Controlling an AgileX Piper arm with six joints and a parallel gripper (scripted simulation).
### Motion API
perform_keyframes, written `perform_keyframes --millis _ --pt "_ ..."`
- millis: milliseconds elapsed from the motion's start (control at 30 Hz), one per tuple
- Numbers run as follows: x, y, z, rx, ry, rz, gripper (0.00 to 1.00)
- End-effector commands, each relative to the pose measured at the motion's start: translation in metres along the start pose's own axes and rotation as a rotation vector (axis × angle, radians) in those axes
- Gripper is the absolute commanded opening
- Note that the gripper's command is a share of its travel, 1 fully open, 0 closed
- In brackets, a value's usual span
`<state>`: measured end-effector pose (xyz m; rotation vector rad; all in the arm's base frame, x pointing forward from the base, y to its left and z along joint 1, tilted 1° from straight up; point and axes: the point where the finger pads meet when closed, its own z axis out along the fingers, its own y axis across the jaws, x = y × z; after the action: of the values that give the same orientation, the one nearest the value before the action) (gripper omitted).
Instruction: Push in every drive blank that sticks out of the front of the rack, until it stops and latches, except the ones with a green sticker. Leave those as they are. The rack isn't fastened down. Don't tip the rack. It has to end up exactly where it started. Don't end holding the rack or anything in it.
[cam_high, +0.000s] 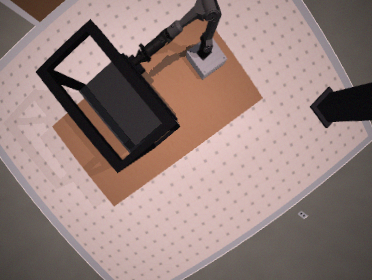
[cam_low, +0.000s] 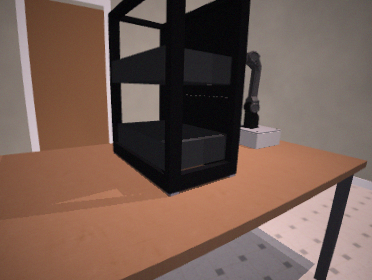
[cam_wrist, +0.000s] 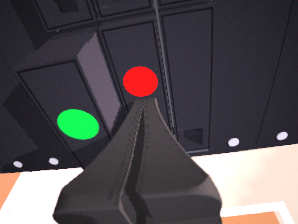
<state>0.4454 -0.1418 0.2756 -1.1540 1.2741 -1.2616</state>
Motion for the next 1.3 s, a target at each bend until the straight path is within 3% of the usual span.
perform_keyframes --millis 0,1267 --pt "-0.0005 0.0007 0.0016 -0.002 -0.002 0.0 0.0" --pt "-0.0007 0.0011 0.0097 -0.002 -0.002 0.0 0.0"
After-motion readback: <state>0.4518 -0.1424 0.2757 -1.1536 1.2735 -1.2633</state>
